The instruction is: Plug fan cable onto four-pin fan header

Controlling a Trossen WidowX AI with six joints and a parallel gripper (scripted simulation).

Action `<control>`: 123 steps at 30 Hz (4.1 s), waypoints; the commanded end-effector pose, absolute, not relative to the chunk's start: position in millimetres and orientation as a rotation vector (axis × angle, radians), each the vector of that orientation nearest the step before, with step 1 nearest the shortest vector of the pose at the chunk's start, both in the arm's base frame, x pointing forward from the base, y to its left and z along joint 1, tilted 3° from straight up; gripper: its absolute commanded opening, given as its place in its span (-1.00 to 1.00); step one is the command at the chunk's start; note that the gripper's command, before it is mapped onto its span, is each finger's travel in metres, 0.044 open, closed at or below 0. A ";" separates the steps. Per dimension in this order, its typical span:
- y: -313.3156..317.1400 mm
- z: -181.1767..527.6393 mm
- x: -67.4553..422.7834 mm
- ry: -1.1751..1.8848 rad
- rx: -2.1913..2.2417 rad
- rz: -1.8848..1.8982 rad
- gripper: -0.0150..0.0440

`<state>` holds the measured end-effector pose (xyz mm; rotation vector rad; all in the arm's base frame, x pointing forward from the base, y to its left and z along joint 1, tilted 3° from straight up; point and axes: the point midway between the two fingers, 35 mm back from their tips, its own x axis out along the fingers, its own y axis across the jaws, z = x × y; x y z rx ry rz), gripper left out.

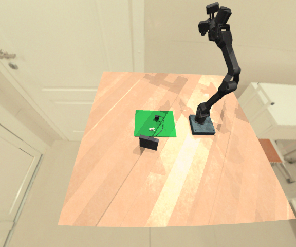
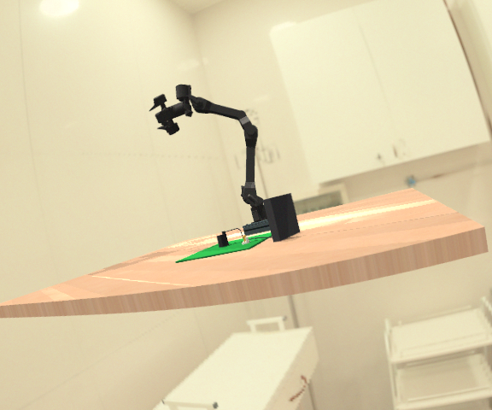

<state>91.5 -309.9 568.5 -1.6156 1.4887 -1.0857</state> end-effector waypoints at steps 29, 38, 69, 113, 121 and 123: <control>-118.6 250.2 370.5 0.796 -2.297 1.266 1.00; -0.2 172.5 347.7 0.271 -2.253 2.013 1.00; 23.3 45.2 333.8 0.121 -2.202 2.197 1.00; 21.3 9.5 334.0 0.130 -2.207 2.194 -0.45; 23.0 59.3 334.0 0.122 -2.202 2.196 -0.49; 23.0 59.3 334.0 0.122 -2.202 2.196 -0.49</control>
